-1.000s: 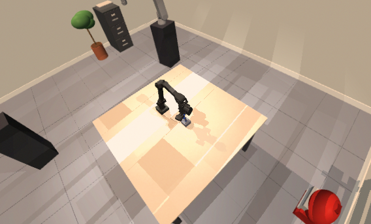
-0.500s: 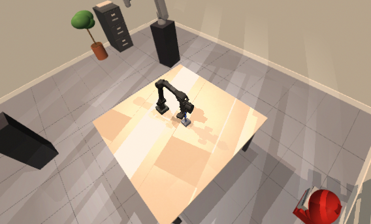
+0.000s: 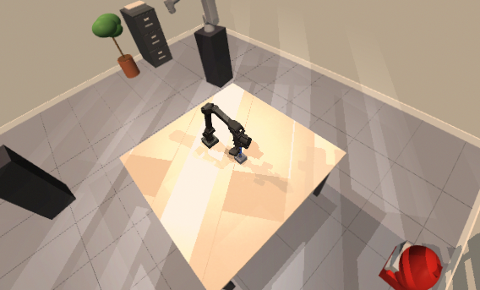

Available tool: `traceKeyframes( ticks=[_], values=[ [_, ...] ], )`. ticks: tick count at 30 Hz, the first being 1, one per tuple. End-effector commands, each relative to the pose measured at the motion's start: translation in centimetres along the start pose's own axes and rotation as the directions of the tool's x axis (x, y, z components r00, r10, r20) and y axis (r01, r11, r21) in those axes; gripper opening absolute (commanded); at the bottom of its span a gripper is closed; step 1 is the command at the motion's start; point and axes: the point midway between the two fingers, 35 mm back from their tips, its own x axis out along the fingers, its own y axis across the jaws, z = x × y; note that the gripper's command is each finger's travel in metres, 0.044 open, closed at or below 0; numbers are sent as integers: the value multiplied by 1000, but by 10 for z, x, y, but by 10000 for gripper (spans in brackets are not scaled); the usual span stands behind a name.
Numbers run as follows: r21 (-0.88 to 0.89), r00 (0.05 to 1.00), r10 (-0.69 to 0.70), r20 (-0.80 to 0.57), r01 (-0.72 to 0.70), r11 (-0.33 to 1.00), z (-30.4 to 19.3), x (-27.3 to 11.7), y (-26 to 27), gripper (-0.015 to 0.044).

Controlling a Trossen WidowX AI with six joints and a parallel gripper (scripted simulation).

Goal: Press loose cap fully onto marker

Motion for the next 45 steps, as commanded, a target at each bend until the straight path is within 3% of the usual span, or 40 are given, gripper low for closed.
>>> traceKeyframes(
  ticks=[1,26,42,45],
  values=[
    [7,1000,-3,-9,3,1000,-2,9,-1,0],
    [7,1000,-3,-10,3,1000,-4,40,0,0],
    [0,1000,-2,3,2,1000,-2,37,0,420],
    [0,1000,-2,3,2,1000,-2,34,0,440]
  ],
)
